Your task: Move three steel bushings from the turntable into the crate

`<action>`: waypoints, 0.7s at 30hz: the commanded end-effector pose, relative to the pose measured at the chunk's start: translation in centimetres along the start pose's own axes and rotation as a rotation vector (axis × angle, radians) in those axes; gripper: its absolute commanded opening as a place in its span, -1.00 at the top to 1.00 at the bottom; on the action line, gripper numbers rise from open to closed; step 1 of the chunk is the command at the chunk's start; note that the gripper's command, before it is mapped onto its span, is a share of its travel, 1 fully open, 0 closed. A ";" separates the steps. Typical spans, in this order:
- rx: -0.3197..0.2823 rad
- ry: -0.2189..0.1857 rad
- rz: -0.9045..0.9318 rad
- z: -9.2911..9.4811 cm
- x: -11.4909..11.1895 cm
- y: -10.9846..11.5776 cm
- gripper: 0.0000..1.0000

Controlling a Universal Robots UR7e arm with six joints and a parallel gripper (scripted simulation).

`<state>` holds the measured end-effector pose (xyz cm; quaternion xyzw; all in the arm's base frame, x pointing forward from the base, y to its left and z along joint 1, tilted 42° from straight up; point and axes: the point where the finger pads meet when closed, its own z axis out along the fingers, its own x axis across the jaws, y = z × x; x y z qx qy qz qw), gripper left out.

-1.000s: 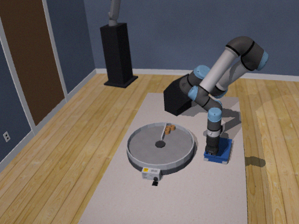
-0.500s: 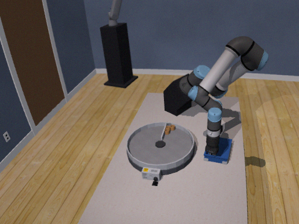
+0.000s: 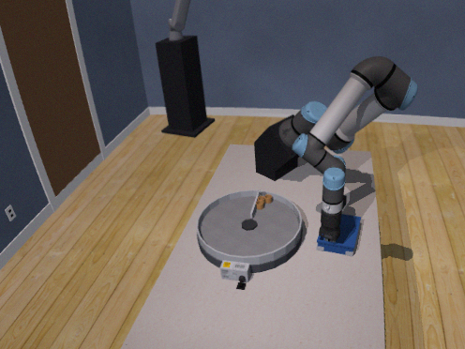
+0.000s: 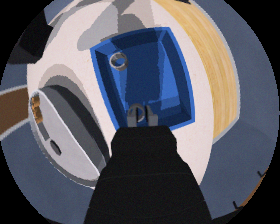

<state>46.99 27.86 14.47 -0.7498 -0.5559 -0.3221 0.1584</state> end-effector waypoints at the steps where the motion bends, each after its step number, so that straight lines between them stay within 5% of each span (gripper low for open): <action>1: -0.001 0.000 0.000 0.0 0.0 0.0 0.16; 21: -0.001 0.000 0.000 -0.6 0.0 0.0 0.16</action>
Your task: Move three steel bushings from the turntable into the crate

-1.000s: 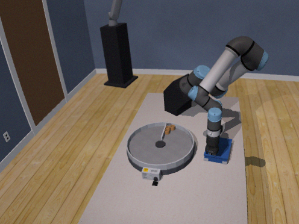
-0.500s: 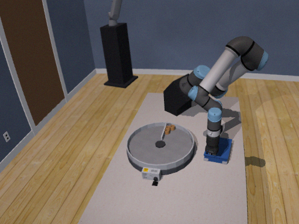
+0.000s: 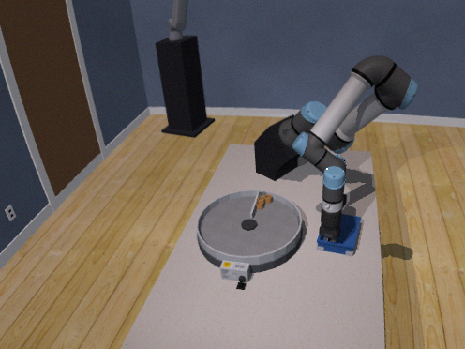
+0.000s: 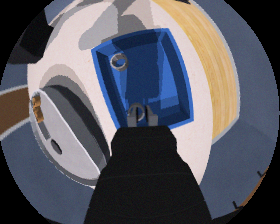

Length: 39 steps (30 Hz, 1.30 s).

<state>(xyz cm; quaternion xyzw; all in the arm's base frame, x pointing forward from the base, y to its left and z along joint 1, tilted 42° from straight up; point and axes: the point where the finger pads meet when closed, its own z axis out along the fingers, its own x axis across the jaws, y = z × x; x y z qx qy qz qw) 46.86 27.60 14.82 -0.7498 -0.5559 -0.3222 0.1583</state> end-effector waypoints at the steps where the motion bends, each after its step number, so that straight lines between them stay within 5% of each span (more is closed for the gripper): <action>1: -0.001 0.000 0.000 -0.1 0.0 0.0 0.16; 39: -0.001 0.000 0.000 -1.3 0.1 0.0 0.16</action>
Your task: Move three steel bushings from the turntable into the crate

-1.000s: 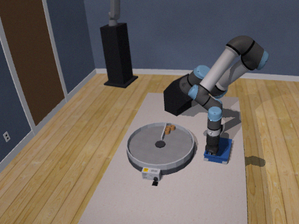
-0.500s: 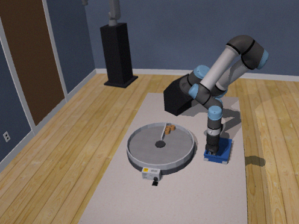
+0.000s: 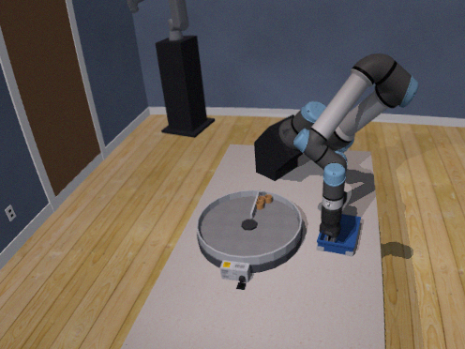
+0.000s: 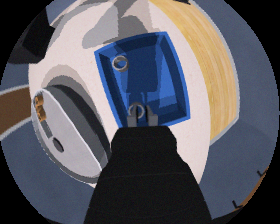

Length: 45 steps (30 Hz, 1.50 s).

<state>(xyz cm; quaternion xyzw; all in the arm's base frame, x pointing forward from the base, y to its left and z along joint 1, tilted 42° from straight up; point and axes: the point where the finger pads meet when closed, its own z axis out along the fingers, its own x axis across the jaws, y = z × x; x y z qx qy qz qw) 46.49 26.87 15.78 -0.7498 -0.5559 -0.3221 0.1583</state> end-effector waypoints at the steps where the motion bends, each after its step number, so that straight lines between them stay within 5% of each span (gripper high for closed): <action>1: -0.001 0.000 0.000 0.0 0.0 0.0 0.16; 38: -0.001 0.000 0.000 -1.2 0.1 0.0 0.16; 43: -0.001 0.000 0.000 -6.1 0.1 0.0 0.16; 45: -0.001 0.000 0.000 -6.1 0.1 0.0 0.16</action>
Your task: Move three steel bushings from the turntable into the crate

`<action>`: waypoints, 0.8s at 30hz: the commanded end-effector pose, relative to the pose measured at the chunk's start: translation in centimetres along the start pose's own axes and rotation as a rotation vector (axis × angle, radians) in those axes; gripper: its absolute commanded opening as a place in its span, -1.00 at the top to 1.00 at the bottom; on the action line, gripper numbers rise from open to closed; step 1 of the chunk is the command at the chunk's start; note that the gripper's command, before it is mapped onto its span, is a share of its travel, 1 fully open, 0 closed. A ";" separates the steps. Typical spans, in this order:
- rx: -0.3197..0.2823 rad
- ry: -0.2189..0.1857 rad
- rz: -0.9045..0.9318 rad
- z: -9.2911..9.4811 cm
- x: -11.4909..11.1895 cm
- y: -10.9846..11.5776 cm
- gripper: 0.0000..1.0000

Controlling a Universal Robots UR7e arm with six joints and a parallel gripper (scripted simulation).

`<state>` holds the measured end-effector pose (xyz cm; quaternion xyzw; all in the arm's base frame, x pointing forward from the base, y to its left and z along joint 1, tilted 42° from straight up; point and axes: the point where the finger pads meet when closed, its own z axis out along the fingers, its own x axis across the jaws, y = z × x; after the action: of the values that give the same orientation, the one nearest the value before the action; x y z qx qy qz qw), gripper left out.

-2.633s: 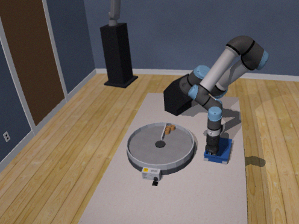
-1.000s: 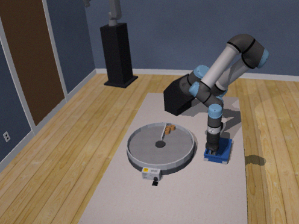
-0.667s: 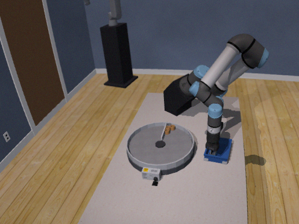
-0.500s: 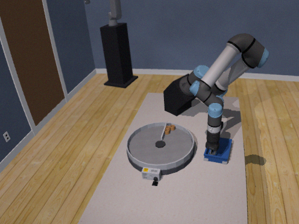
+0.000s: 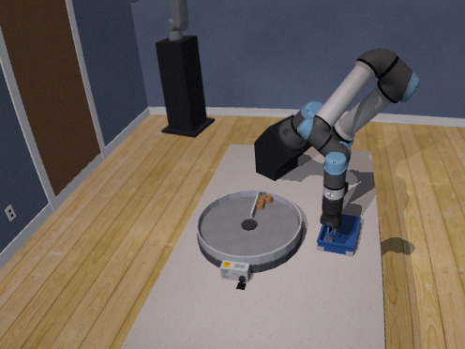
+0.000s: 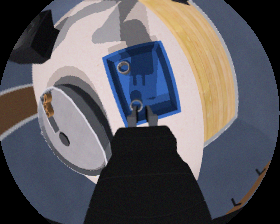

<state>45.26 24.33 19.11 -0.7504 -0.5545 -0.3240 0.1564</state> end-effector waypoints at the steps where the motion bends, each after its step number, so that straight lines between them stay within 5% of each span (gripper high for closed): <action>1: 0.005 0.000 -0.001 -1.8 -0.1 0.0 0.16; 10: 0.005 0.000 -0.001 -1.8 -0.1 0.0 0.16; 15: 0.004 0.000 -0.001 -6.7 -0.1 0.0 0.16; 24: 0.004 0.000 -0.001 -6.7 -0.1 0.0 0.16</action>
<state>43.20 20.44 23.89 -0.7500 -0.5554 -0.3228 0.1575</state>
